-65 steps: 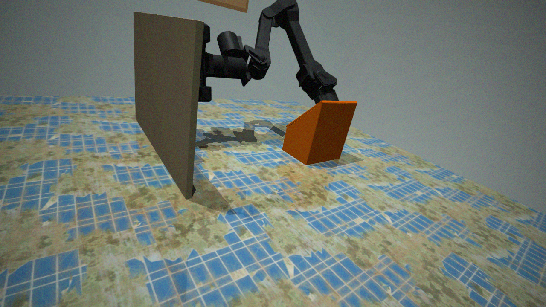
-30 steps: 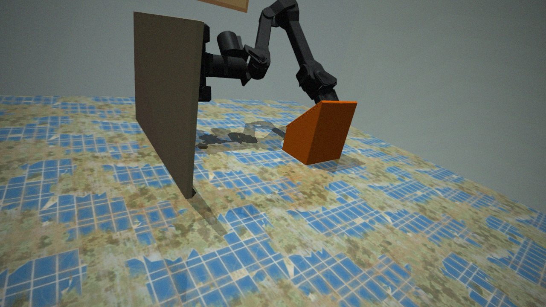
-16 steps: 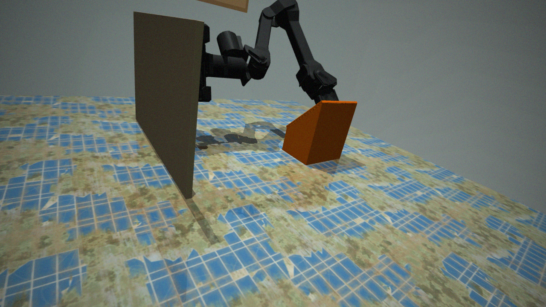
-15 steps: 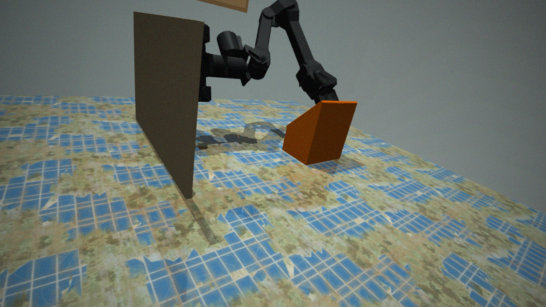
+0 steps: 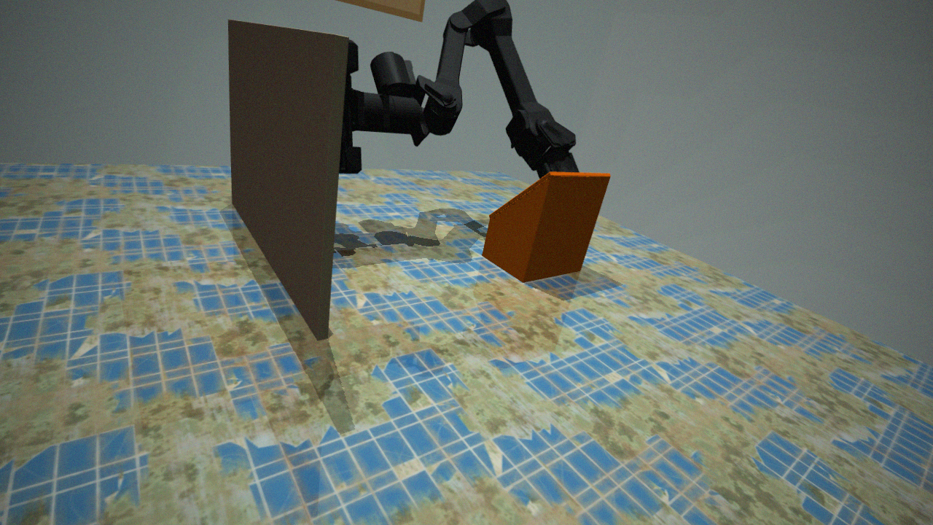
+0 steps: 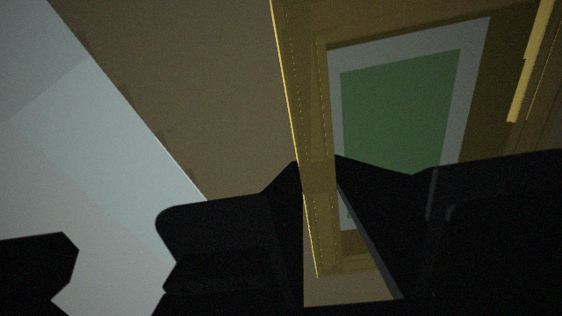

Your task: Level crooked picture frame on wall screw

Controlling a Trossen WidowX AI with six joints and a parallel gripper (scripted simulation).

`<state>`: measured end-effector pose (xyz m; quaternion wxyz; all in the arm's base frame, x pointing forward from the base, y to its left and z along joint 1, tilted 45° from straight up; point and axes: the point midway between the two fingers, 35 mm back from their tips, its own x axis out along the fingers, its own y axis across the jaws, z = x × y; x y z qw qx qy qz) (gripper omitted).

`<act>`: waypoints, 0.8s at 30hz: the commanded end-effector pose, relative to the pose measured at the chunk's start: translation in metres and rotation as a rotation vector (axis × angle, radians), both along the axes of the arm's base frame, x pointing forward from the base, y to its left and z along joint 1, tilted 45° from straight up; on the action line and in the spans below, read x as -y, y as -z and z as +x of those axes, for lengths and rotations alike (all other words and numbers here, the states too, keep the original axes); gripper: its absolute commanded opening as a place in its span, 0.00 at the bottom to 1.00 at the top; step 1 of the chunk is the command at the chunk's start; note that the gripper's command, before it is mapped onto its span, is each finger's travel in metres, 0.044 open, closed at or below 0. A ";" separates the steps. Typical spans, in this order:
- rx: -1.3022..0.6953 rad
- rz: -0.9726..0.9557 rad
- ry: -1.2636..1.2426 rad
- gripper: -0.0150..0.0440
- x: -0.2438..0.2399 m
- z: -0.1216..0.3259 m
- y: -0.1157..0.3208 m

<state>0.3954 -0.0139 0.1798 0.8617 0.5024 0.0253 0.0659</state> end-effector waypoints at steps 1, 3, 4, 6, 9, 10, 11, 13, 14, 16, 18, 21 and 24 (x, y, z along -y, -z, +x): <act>0.007 -0.005 -0.003 0.25 -0.002 0.000 -0.003; 0.007 -0.005 -0.003 0.25 -0.002 0.000 -0.004; 0.007 -0.005 -0.003 0.25 -0.002 0.000 -0.004; 0.007 -0.005 -0.003 0.25 -0.003 0.000 -0.005; 0.007 -0.005 -0.003 0.25 -0.003 0.000 -0.006; 0.007 -0.005 -0.003 0.25 -0.003 0.000 -0.006; 0.007 -0.005 -0.003 0.25 -0.004 0.000 -0.006; 0.007 -0.005 -0.003 0.25 -0.004 0.000 -0.007; 0.007 -0.005 -0.003 0.25 -0.004 0.000 -0.007; 0.007 -0.005 -0.003 0.25 -0.004 0.000 -0.008; 0.008 -0.005 -0.003 0.25 -0.005 -0.001 -0.008; 0.008 -0.005 -0.003 0.25 -0.005 -0.001 -0.009; 0.008 -0.005 -0.003 0.25 -0.006 -0.001 -0.010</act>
